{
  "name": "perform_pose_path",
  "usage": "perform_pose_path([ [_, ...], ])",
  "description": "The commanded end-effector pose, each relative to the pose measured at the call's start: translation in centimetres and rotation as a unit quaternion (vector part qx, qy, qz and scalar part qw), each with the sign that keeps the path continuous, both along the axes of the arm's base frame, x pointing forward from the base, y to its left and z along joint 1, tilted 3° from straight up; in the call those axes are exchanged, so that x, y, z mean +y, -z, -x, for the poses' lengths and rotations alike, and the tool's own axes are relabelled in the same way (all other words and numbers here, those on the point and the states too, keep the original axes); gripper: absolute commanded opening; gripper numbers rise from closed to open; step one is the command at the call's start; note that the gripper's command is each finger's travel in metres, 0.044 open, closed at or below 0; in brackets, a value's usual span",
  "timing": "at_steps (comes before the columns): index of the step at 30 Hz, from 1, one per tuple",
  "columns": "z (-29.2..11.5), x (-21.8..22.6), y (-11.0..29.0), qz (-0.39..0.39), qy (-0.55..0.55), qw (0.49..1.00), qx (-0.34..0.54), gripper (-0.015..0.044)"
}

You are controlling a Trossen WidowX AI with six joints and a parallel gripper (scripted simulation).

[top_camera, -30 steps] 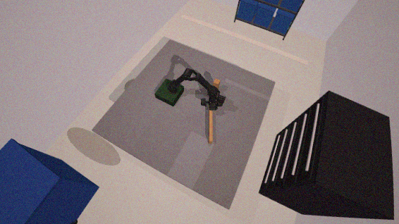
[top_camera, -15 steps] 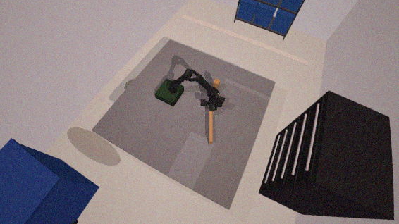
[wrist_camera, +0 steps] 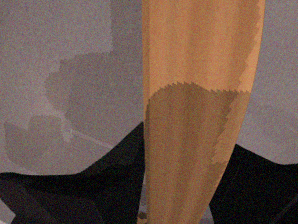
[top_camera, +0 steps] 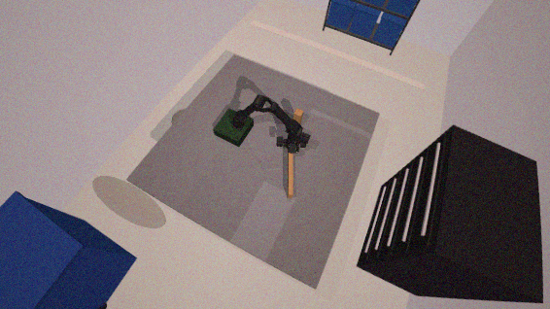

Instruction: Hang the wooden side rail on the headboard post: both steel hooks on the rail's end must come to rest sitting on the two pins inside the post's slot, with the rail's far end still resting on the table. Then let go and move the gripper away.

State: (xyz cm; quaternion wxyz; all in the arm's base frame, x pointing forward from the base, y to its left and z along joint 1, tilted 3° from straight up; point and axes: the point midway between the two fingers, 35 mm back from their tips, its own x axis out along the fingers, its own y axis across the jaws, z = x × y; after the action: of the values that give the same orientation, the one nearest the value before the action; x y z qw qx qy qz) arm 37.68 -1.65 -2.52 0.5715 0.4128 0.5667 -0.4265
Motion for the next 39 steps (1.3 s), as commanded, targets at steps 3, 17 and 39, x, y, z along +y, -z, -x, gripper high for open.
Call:
perform_pose_path([
  [3,0.0,-0.1,0.0,0.002,0.0,1.0,0.0,0.0],
  [17,1.0,-0.2,0.0,0.003,0.059,0.998,-0.001,0.0],
  [39,2.9,-0.2,0.0,0.004,0.155,0.988,-0.002,0.0],
])
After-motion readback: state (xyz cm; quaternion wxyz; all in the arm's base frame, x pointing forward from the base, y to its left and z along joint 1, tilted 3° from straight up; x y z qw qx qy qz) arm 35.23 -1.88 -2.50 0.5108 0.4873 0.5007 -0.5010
